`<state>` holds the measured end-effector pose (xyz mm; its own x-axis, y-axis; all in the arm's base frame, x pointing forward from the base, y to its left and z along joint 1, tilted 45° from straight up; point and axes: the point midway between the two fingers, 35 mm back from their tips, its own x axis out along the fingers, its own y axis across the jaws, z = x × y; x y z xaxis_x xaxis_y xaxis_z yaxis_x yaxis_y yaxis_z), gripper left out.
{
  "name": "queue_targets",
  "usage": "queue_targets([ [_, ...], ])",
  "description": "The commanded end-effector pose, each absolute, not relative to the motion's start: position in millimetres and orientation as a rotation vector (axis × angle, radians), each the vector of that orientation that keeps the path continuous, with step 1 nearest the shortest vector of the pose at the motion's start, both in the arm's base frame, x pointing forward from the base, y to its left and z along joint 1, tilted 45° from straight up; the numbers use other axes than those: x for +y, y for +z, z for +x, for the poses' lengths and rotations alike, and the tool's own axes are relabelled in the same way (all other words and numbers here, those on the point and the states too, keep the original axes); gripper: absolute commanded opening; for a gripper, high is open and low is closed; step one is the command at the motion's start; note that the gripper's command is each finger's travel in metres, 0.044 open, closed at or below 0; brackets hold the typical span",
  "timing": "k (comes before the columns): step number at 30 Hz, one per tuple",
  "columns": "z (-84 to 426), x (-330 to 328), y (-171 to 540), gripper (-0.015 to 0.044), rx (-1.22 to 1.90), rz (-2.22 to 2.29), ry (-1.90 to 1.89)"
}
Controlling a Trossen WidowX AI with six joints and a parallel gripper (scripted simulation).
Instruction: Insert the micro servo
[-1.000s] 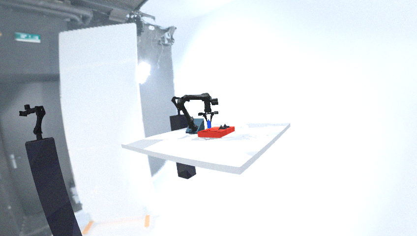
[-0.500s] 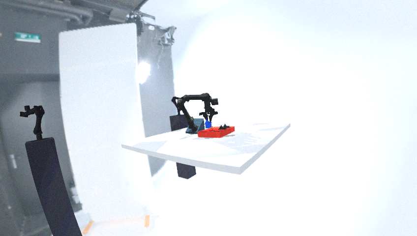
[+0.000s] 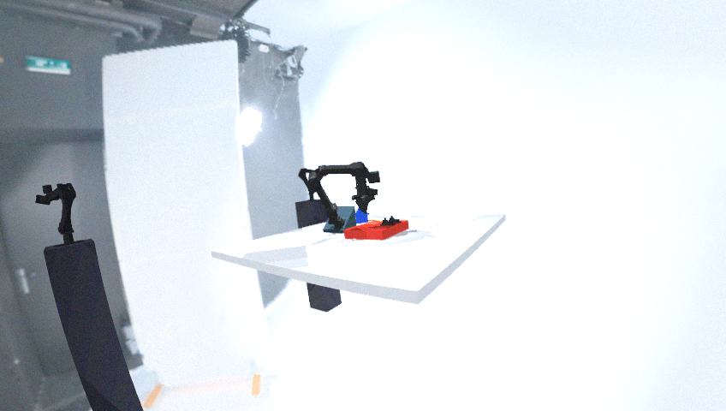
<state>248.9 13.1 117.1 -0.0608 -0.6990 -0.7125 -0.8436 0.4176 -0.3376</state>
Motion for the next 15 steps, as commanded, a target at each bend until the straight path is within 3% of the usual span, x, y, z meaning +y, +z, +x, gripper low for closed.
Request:
queue_targets([
  [1, 249.0, 12.6, 118.0, 0.0000, 1.780, -1.221, 0.060],
  [15, 249.0, 12.6, 118.0, 0.0000, 1.665, -0.869, -0.352],
])
